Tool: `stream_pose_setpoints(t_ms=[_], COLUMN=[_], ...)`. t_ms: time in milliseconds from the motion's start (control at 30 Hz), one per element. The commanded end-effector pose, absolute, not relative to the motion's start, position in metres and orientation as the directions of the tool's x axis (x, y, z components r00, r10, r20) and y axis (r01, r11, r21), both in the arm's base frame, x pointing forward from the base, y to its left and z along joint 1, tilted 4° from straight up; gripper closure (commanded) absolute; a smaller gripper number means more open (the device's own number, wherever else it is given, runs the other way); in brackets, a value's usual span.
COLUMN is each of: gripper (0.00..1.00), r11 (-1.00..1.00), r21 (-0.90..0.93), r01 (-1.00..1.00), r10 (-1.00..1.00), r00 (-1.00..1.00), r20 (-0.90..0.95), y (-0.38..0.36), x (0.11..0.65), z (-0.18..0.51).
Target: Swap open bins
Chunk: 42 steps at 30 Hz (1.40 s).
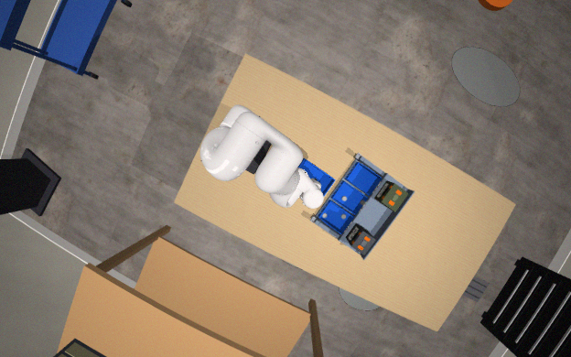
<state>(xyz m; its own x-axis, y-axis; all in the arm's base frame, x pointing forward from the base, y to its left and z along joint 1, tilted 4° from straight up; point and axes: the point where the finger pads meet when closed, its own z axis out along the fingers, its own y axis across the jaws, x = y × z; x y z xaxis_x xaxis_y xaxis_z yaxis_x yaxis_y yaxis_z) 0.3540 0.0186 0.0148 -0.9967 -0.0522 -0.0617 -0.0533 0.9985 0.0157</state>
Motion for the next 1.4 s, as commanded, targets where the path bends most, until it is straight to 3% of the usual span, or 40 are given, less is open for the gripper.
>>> stream_pose_setpoints(t_ms=[0, 1367], gripper=[1.00, 1.00], r11=[0.998, 0.998], r21=[0.016, 0.016], r01=[-0.053, -0.053], r10=[-0.052, -0.052], r00=[-0.997, -0.997], r20=[-0.065, -0.065], y=[0.019, 0.019], x=[0.356, 0.357], z=[0.004, -0.015])
